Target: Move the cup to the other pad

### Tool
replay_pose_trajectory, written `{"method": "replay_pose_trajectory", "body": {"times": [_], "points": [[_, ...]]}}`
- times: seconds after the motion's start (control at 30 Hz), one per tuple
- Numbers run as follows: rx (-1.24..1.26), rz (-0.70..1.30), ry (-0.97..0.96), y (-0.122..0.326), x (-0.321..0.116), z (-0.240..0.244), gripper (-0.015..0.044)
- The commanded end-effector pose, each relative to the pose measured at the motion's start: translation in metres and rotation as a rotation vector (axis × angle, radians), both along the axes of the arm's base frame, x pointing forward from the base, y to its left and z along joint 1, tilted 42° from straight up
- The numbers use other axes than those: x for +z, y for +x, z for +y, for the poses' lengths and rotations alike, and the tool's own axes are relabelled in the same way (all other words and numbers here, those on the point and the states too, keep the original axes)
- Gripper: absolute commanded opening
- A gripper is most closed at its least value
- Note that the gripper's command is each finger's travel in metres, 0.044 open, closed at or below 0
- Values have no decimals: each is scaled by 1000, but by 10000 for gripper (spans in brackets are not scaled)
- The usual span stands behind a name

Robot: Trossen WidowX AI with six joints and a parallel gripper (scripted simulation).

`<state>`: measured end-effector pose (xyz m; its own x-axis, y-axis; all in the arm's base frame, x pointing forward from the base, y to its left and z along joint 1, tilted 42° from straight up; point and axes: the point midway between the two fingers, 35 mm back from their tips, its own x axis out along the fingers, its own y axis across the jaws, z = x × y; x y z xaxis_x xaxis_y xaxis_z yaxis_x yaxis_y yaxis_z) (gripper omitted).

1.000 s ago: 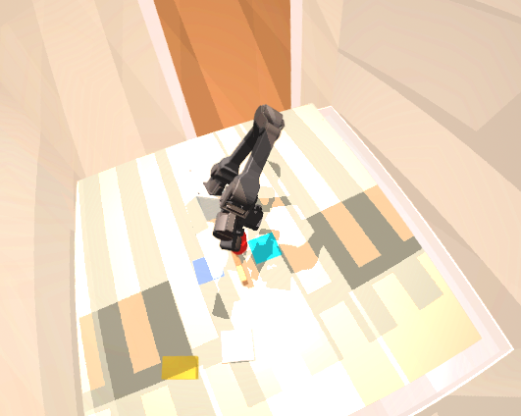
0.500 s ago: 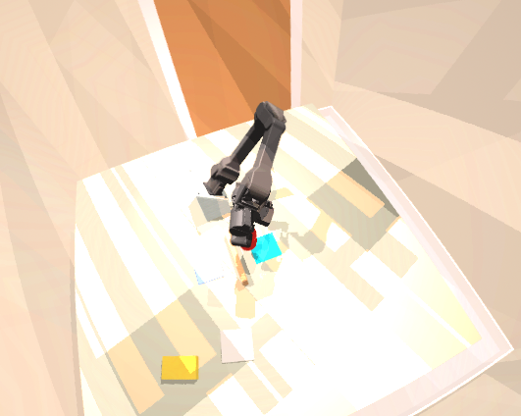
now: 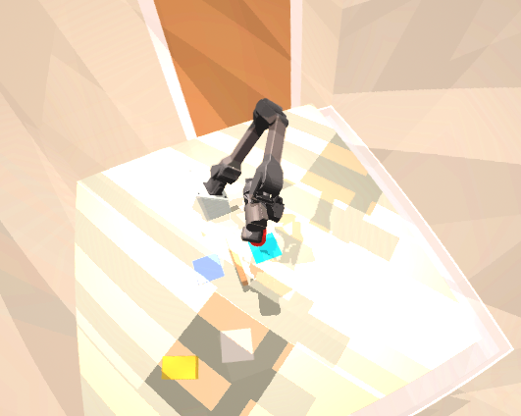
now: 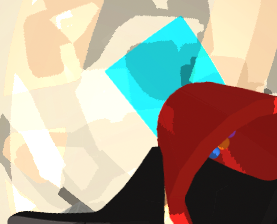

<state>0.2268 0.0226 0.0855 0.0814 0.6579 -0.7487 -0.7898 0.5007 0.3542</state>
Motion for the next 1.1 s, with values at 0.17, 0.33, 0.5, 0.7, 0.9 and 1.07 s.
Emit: {"method": "replay_pose_trajectory", "body": {"times": [0.17,0.33,0.5,0.7,0.9,1.07], "points": [[-4,-10,5,3,15,12,0],[-4,-10,5,3,12,15,0],[-4,-11,5,4,7,19,0],[-4,-11,5,5,1,24,0],[-4,-11,5,6,-5,29,0],[-4,-11,5,7,-10,34,0]]}}
